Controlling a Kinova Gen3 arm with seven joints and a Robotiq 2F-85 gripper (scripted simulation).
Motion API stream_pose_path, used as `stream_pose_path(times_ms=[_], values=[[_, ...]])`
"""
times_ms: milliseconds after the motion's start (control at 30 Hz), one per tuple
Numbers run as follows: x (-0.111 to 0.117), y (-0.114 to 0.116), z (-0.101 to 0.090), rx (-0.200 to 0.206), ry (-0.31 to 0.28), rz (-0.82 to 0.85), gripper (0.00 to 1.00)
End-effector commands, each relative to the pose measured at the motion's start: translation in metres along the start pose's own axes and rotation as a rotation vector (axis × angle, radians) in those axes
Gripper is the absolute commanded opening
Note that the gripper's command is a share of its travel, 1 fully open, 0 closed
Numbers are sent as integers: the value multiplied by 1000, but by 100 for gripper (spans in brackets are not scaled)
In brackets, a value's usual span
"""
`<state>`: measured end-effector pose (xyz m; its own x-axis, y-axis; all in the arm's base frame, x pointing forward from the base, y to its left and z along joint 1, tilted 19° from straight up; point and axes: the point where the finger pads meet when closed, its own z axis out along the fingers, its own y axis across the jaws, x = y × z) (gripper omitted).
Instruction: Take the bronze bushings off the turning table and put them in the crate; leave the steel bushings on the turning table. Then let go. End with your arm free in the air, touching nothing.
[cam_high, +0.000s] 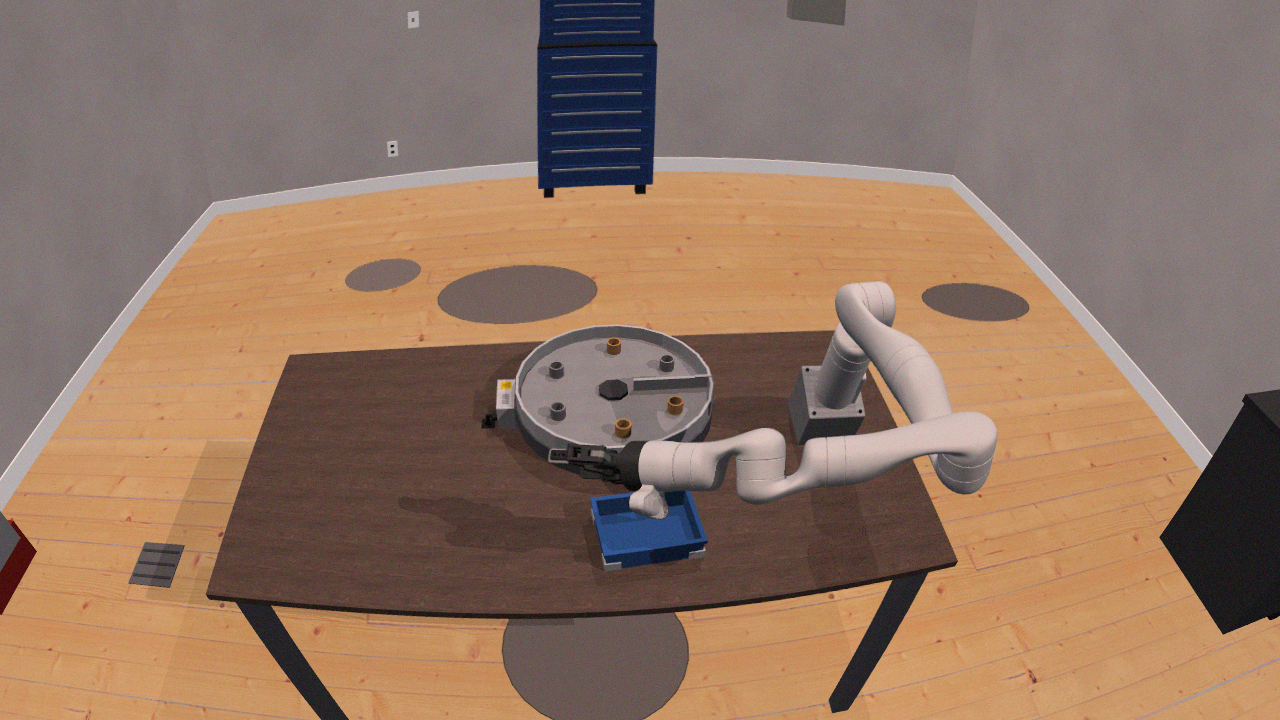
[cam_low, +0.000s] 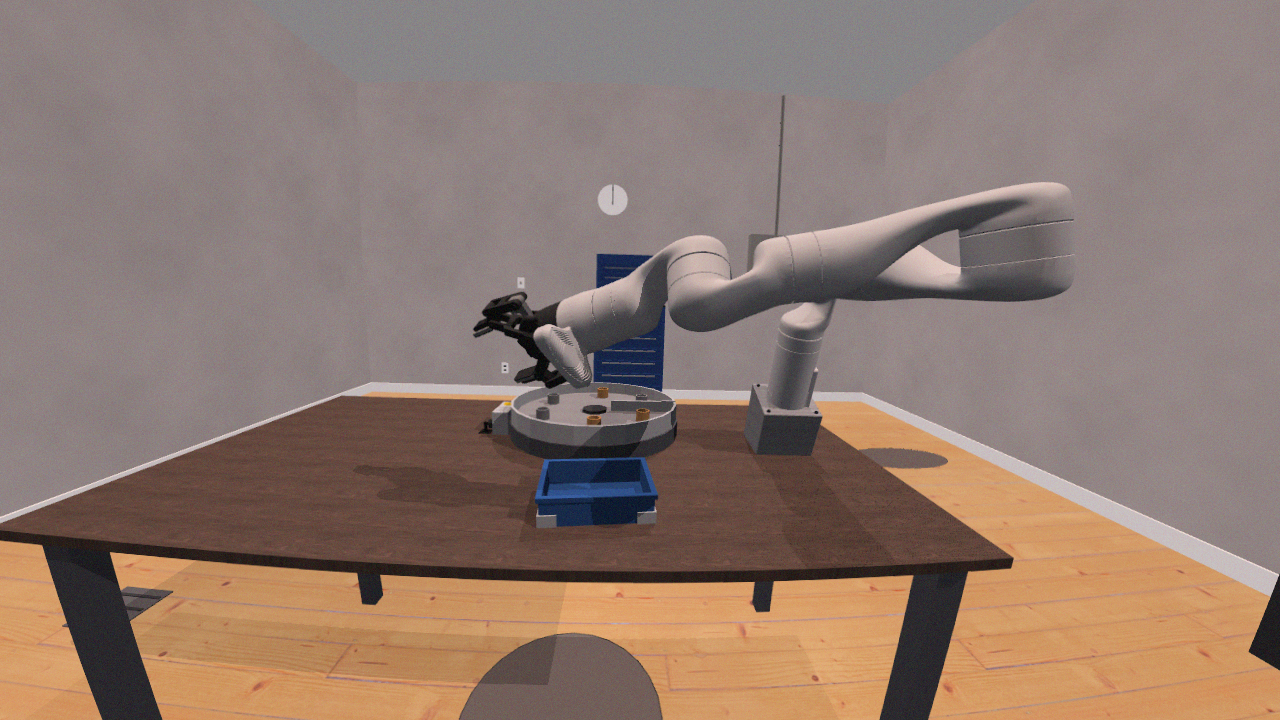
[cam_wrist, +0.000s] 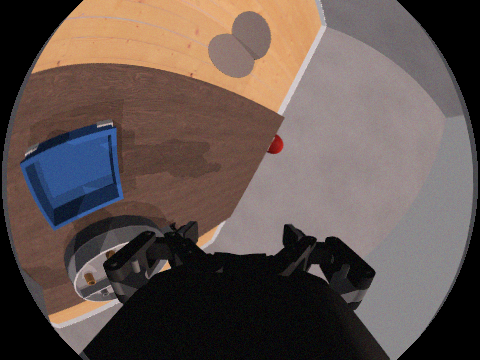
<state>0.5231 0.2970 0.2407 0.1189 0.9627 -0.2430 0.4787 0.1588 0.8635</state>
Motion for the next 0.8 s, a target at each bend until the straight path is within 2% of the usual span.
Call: stream_pose_path(times_ms=[0, 533, 700, 767], values=[[0, 1, 0, -1, 0, 2, 100], [0, 1, 0, -1, 0, 2, 100], [-51, -8, -6, -1, 0, 2, 100], [-51, -8, -6, -1, 0, 2, 100]])
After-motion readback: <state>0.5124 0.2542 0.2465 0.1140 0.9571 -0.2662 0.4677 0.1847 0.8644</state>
